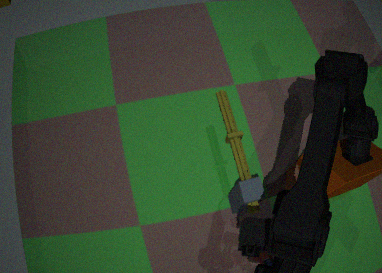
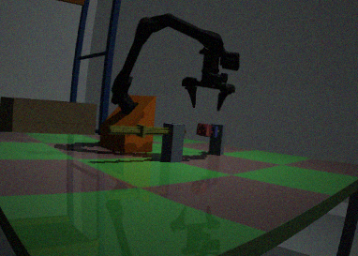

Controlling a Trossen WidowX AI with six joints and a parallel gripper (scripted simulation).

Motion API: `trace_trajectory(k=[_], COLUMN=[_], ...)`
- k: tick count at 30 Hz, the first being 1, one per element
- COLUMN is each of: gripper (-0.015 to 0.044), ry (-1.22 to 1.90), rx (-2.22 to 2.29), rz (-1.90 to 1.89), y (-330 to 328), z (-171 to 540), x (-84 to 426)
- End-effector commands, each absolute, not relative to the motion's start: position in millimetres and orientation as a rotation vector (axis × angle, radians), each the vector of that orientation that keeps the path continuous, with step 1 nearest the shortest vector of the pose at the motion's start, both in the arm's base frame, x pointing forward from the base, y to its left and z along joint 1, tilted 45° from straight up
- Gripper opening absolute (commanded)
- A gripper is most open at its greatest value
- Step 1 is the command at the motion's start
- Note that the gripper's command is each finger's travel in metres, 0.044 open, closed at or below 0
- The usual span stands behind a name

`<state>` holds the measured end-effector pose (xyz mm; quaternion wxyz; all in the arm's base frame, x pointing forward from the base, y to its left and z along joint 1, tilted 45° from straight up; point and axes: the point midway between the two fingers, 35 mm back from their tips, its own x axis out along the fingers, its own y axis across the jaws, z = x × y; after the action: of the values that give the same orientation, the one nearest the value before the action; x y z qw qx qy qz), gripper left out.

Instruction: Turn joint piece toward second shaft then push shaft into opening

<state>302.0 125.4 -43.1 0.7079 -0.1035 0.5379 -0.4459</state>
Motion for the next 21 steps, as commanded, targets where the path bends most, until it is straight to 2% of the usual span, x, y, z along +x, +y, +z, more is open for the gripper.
trace_trajectory(k=[1, 12, 21], gripper=[0.0440, 0.0440, 0.0440], ry=[1.289, 1.474, 1.476], rx=[-0.329, -0.565, -0.569], rz=[-0.885, -0.624, -0.618], y=[137, 159, 150], z=[-29, 2, 5], x=[301, 296, 299])
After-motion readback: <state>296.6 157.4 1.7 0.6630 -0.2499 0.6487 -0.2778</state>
